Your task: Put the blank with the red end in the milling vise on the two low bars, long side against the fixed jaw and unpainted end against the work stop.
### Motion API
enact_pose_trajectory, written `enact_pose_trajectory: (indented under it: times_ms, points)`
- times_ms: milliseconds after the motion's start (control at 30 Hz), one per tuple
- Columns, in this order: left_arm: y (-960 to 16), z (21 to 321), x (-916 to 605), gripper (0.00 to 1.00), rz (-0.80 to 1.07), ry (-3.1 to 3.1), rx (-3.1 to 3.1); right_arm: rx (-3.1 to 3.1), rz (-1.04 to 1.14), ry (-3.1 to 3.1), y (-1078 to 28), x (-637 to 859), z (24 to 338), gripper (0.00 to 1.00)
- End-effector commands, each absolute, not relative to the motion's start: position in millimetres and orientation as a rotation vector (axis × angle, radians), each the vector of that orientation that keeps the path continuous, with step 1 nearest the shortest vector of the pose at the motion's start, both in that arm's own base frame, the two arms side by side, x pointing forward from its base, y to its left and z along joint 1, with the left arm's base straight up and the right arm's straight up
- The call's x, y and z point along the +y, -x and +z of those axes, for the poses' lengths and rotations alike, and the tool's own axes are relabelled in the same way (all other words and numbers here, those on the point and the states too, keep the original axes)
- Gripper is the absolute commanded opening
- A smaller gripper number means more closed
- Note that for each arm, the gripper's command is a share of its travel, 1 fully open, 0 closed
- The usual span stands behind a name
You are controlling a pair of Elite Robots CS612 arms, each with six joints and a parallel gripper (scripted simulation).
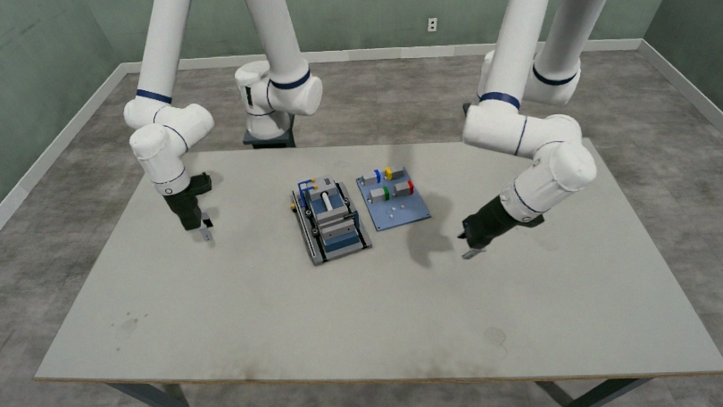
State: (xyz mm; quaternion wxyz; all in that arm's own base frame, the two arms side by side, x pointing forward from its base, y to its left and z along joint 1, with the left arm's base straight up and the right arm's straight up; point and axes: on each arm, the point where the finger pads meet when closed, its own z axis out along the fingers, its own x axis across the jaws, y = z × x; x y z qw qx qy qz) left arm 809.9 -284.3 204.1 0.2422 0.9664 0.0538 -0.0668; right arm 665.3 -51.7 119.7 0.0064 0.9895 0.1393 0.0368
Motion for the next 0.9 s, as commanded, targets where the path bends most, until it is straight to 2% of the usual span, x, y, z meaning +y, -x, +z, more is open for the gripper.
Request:
enact_pose_trajectory:
  times_ms: [0,867]
  points:
    - [-817.7,204.9,-239.4,1.00,-0.172,-2.646,0.261,0.436,0.118,-3.095,-666.1,-52.0,120.8,1.00]
    - [-811.9,201.6,-7.1,1.00,-0.133,-2.588,0.874,0.436,0.118,-3.095,-666.1,-52.0,120.8,1.00]
